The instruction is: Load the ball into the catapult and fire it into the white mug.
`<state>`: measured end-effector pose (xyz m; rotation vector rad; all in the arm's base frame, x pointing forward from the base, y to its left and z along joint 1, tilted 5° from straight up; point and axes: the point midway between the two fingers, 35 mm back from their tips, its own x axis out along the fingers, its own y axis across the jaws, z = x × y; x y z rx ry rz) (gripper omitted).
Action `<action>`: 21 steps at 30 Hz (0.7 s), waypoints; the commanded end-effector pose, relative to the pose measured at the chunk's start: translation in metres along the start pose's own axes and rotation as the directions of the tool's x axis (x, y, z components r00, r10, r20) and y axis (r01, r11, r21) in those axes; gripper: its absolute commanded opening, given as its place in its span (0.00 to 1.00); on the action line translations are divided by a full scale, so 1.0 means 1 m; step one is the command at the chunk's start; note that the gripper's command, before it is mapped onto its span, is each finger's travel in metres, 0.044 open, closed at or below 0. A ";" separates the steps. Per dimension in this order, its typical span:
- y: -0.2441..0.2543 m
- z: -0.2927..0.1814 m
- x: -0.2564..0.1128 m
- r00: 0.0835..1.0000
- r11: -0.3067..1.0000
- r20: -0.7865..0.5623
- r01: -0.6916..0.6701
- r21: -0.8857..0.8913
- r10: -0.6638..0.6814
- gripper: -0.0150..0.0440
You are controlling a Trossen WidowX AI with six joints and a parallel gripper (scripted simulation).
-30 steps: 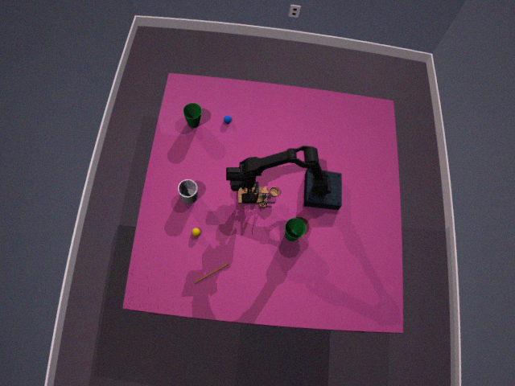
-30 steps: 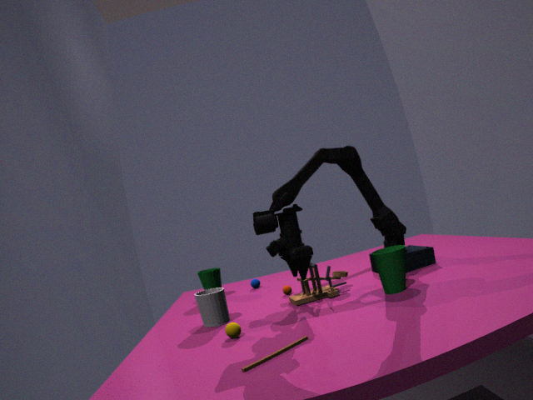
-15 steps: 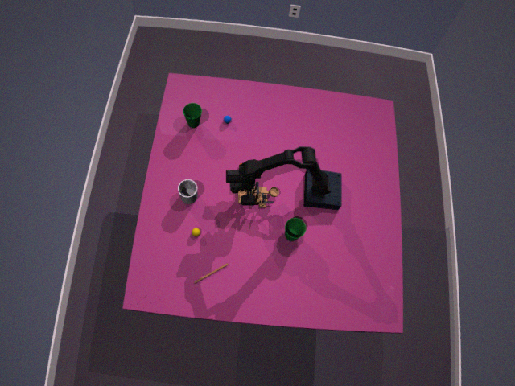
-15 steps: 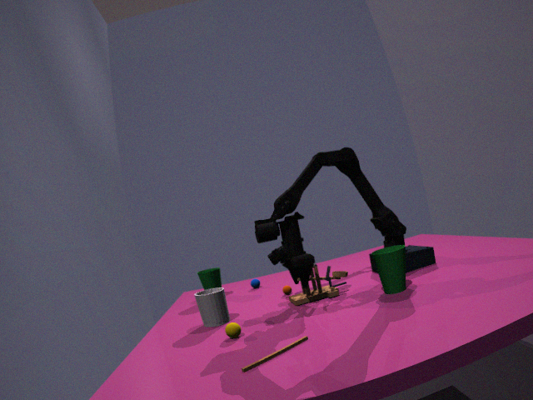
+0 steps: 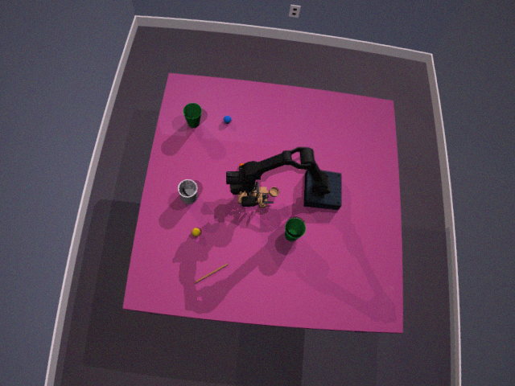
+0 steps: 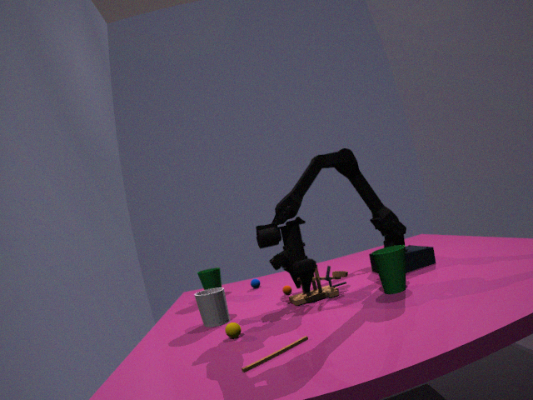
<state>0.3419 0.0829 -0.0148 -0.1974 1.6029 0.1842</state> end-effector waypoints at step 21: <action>0.000 0.000 -0.002 1.000 1.000 -0.002 0.000 0.000 0.000 0.40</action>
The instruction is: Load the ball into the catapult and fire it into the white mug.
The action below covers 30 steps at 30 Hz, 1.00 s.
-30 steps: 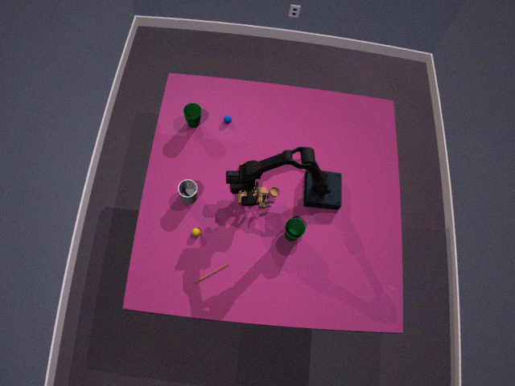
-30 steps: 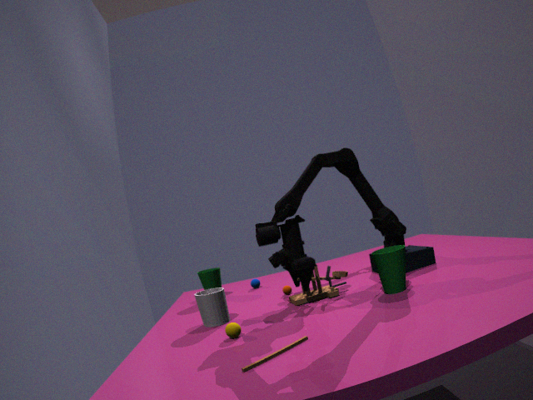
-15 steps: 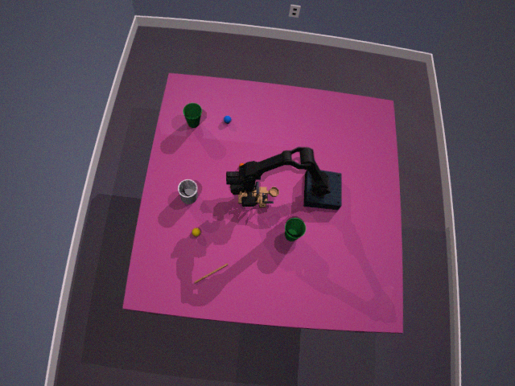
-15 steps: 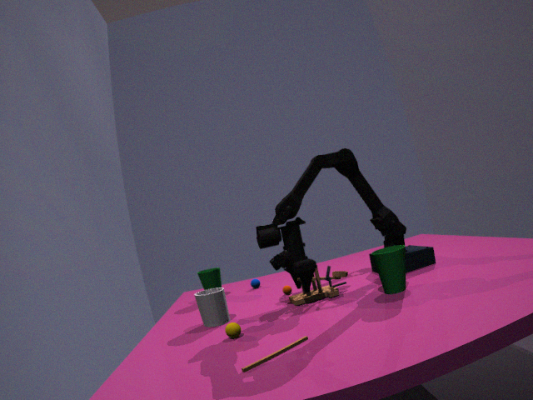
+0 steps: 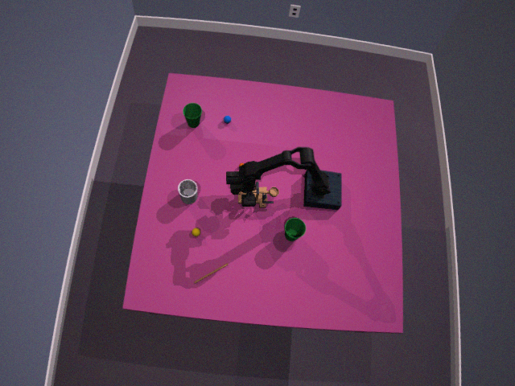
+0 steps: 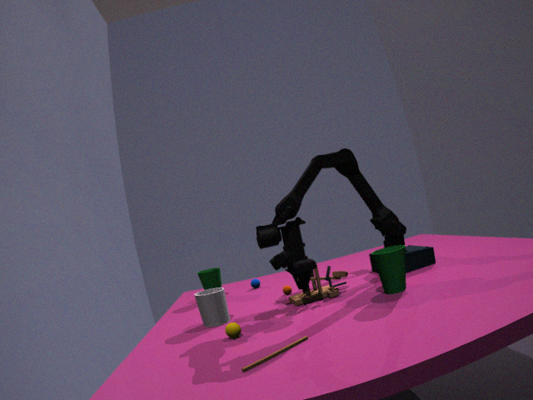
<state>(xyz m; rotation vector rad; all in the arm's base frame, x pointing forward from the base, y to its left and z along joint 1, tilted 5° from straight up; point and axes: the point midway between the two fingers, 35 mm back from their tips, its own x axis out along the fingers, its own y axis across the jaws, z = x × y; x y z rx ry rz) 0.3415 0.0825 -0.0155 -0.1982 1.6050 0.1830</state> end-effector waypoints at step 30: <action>-0.001 0.001 -0.017 1.000 1.000 -0.007 0.002 0.004 -0.002 0.25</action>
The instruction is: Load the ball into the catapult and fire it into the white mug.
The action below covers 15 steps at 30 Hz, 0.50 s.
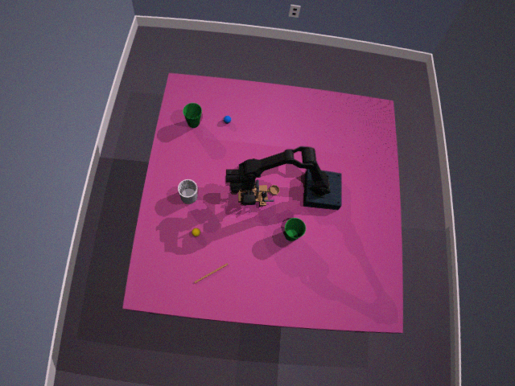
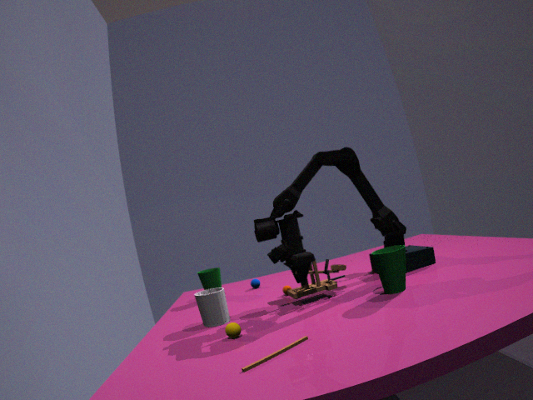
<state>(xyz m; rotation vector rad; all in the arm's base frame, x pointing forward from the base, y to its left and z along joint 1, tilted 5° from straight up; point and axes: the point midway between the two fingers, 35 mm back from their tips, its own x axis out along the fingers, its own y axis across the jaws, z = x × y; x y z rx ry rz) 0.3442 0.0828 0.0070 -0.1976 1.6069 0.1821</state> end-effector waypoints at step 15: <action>0.000 -0.001 0.021 1.000 1.000 0.000 0.000 0.001 0.000 0.25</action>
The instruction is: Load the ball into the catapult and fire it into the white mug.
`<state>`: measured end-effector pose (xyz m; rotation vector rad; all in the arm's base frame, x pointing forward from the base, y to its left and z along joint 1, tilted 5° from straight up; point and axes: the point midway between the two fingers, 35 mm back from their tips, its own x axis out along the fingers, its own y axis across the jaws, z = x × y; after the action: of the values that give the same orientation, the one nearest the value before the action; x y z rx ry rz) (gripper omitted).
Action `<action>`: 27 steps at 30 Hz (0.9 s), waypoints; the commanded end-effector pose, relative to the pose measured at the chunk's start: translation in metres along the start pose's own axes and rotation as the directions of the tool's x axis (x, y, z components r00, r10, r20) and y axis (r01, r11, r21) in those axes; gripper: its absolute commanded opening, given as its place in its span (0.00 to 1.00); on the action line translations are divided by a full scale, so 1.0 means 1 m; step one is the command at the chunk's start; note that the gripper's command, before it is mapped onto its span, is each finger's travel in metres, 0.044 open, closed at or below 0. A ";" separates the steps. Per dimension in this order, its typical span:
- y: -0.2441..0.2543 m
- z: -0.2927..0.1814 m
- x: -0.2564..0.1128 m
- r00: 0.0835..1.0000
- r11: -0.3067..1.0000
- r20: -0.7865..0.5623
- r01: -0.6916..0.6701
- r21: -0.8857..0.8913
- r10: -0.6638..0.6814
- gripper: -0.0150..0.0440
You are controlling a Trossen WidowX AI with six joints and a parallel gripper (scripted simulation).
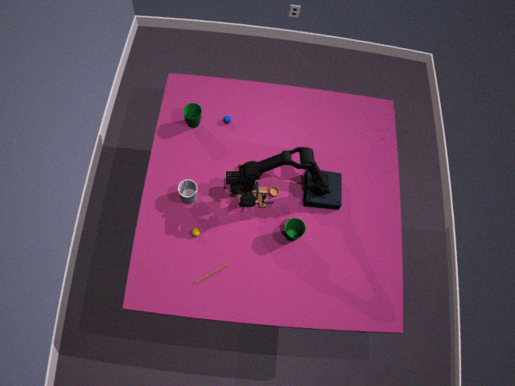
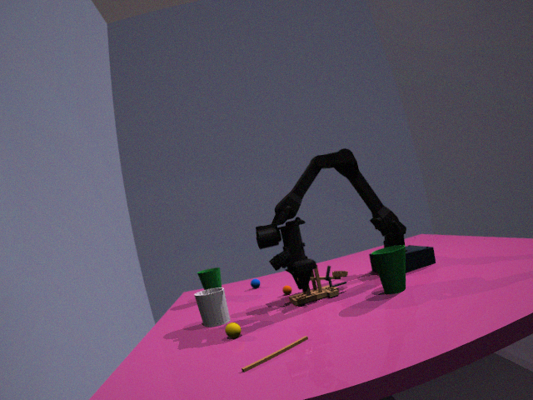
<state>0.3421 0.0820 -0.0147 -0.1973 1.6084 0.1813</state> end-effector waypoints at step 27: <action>0.000 0.001 -0.100 1.000 1.000 0.000 0.000 0.000 0.000 1.00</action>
<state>0.3478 0.0839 0.0621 -0.1998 1.6211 0.1814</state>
